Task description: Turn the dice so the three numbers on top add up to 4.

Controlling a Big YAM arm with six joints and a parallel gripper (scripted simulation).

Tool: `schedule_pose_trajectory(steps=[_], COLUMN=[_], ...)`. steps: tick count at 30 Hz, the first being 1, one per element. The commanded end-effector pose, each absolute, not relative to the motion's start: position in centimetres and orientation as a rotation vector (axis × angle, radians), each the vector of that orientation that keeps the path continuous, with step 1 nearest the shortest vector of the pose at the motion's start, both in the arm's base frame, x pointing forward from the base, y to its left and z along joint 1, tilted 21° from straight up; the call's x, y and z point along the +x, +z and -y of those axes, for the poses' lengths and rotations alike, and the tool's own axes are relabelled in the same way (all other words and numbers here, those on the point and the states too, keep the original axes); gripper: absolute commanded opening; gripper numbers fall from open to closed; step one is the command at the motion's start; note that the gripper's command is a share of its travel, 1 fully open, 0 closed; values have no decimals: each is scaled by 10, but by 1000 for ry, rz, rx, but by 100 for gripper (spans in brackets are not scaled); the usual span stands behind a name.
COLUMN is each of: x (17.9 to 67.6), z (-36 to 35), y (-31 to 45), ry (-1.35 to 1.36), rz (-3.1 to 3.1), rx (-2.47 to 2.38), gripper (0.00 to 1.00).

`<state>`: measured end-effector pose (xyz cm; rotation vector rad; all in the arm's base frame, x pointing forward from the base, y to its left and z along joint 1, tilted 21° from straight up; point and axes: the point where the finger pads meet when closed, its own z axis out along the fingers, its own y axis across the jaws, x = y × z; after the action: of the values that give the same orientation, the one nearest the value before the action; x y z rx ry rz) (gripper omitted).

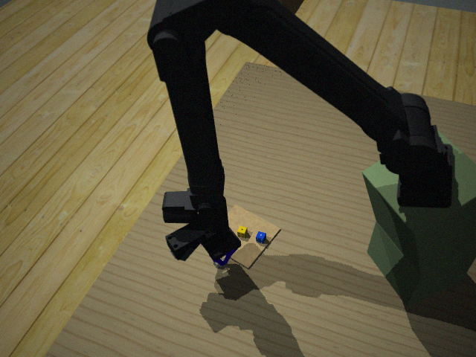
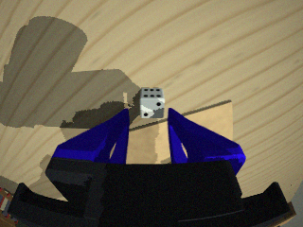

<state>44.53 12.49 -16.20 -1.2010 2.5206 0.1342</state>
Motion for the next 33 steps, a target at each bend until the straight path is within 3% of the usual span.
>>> schedule_pose_trajectory(steps=[1, 33], x=[460, 461], z=[-131, -136], y=[-152, -174], ry=[119, 124], rz=[-2485, -2494], rx=[-1175, -1182], gripper=[34, 34])
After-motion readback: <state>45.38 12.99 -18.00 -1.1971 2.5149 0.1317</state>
